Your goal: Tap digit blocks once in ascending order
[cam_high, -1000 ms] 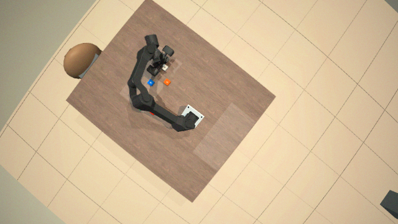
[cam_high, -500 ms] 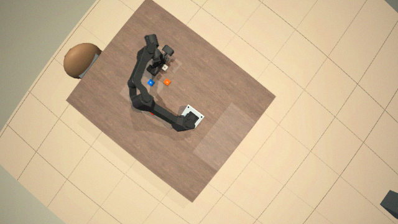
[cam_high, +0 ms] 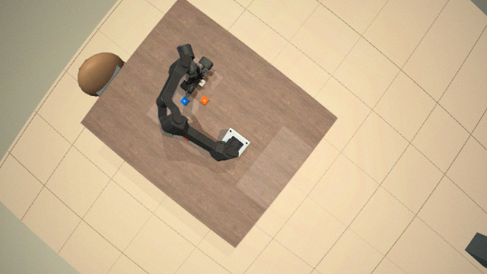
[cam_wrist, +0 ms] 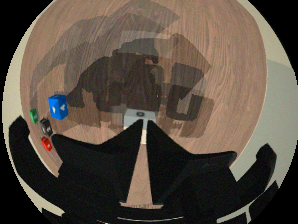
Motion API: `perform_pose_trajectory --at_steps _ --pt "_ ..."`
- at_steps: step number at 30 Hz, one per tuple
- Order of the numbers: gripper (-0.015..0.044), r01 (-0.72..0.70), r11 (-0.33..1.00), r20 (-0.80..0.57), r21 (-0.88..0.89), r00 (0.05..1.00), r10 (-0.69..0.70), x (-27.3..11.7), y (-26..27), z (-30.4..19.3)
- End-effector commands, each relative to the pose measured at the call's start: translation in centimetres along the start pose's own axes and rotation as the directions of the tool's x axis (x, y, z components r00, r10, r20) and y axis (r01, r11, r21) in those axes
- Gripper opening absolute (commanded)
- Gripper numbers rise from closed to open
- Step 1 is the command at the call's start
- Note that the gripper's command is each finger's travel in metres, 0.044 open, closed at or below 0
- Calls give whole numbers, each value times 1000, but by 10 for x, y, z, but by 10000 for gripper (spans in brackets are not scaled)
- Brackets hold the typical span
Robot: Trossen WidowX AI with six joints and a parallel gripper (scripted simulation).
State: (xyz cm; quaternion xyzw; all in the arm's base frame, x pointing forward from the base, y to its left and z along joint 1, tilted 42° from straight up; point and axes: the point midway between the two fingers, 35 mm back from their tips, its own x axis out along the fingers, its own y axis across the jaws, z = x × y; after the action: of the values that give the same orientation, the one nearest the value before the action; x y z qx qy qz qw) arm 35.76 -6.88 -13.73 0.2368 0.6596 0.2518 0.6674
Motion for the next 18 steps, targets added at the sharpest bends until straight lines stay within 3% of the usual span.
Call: perform_pose_trajectory --at_steps 1,7,10,18 --pt "20 -8 1000 -5 9 1000 9 7 0 -3" --pt "20 -8 1000 -5 9 1000 9 7 0 -3" --pt "20 -6 1000 -5 9 1000 6 -20 0 -3" --pt "20 -5 1000 -2 14 1000 5 -37 -1 -1"
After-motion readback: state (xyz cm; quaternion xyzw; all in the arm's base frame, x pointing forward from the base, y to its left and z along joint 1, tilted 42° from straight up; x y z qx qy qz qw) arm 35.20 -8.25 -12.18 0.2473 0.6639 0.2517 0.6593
